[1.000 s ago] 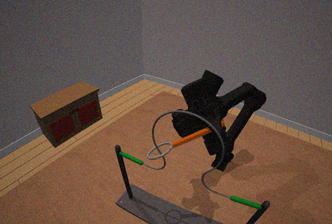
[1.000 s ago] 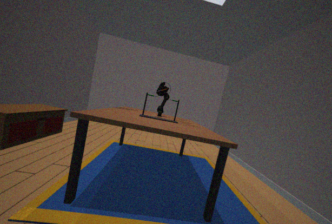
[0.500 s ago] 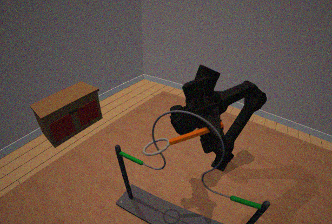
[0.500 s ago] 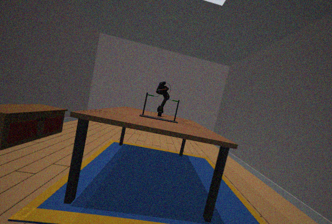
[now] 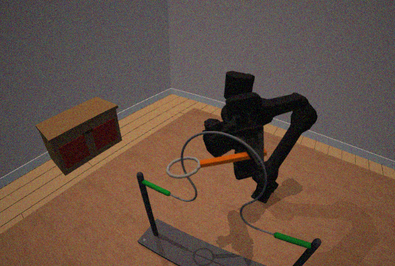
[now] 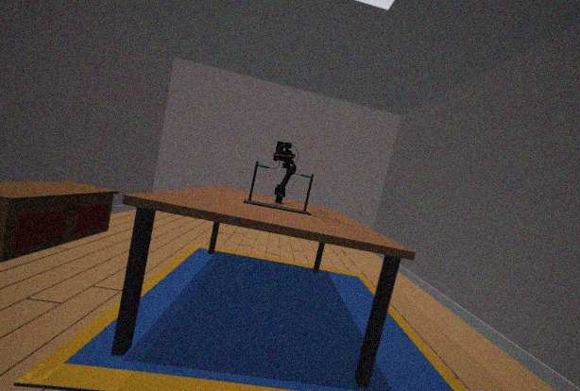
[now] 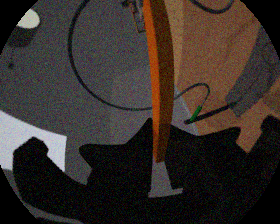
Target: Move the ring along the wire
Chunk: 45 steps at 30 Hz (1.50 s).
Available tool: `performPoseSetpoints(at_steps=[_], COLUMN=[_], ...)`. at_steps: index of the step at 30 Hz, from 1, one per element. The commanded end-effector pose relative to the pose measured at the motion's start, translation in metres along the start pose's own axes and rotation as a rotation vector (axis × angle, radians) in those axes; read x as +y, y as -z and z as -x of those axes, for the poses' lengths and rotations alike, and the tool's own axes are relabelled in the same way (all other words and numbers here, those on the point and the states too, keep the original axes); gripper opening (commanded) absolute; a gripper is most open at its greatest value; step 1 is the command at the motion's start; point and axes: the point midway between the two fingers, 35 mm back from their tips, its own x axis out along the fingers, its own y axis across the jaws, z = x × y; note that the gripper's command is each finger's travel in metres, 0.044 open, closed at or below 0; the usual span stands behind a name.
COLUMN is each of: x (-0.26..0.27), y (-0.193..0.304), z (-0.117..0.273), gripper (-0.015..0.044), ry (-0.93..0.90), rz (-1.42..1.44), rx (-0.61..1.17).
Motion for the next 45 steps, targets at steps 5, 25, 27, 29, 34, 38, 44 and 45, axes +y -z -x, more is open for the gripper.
performPoseSetpoints(at_steps=[5, 25, 27, 29, 34, 38, 44, 45], x=[-0.003, -0.013, -0.014, -0.015, -0.018, -0.020, -0.022, -0.023], y=[0.000, -0.002, -0.002, -0.003, -0.004, -0.004, -0.006, -0.006], z=[-0.001, -0.001, 0.000, 0.000, 0.000, 0.001, 0.001, 0.001], gripper=[-0.0150, -0.0150, -0.0150, -0.0150, -0.0150, -0.0150, -0.0150, -0.0150], ry=[0.068, 0.225, 0.240, 0.256, 0.294, 0.324, 0.369, 0.376], rz=[0.093, 0.312, 0.334, 0.355, 0.410, 0.453, 0.519, 0.530], rx=[-0.004, -0.030, -0.033, -0.036, -0.043, -0.048, -0.057, -0.058])
